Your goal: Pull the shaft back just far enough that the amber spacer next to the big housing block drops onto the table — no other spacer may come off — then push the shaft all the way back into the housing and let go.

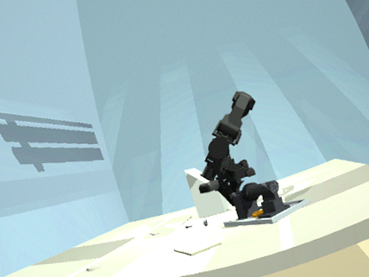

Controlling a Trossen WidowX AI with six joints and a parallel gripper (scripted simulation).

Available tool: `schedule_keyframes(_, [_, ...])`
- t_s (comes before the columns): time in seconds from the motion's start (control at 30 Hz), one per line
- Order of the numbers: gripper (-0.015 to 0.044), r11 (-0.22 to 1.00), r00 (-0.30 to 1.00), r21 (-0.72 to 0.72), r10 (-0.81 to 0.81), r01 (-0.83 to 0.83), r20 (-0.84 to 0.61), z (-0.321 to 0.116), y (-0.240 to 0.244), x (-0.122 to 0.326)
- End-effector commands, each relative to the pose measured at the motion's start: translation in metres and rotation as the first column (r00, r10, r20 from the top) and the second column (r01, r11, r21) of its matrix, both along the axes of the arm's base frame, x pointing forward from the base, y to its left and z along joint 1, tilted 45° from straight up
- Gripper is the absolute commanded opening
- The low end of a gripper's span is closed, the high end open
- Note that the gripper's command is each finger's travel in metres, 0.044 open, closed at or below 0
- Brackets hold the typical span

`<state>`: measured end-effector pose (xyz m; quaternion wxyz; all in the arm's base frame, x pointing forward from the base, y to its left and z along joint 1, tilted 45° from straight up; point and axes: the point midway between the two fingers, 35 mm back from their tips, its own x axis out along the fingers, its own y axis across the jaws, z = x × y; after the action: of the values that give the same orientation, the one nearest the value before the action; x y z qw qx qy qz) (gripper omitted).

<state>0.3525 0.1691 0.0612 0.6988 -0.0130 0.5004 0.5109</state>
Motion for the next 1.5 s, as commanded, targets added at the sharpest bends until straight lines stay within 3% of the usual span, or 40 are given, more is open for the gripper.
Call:
schedule_keyframes(0.0, [0.0,1.0,1.0,0.004,-0.004,0.004,0.007,0.0039,0.0014,0.0042])
schedule_keyframes(1.47, [0.0,1.0,1.0,0.005,-0.004,0.004,0.007,0.0086,0.0063,0.0104])
